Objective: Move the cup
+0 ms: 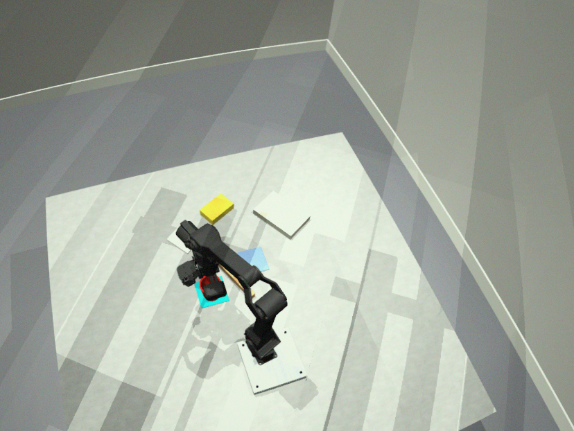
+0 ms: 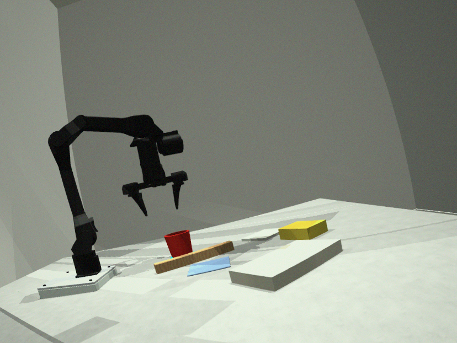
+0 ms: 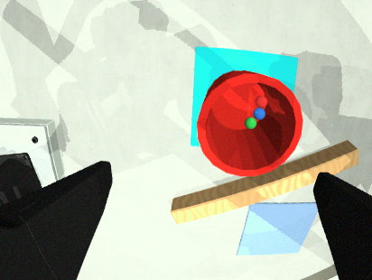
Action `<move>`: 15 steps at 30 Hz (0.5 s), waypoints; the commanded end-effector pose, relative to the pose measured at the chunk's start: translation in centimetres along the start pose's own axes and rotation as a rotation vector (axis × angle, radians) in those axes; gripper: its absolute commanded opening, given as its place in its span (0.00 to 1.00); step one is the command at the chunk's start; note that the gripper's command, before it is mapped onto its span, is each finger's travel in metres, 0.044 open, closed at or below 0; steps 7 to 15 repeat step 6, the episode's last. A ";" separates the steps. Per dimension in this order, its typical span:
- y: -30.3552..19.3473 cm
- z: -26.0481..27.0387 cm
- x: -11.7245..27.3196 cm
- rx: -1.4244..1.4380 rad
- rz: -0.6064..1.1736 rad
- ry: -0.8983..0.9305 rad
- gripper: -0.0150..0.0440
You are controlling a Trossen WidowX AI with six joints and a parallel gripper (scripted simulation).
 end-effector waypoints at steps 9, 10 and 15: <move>0.1 0.1 1.0 -0.001 -0.001 -0.004 1.00; 0.1 0.1 1.0 -0.001 -0.001 -0.004 1.00; 0.1 0.1 1.0 -0.001 -0.001 -0.004 1.00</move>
Point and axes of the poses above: the point midway between the two fingers, 35 mm back from their tips, its own x axis back along the fingers, its own z axis across the jaws, y = z × x, the point moved 8 cm from there along x, back along the fingers, and after that the axes turned 14 degrees about x, right-handed, at the moved point
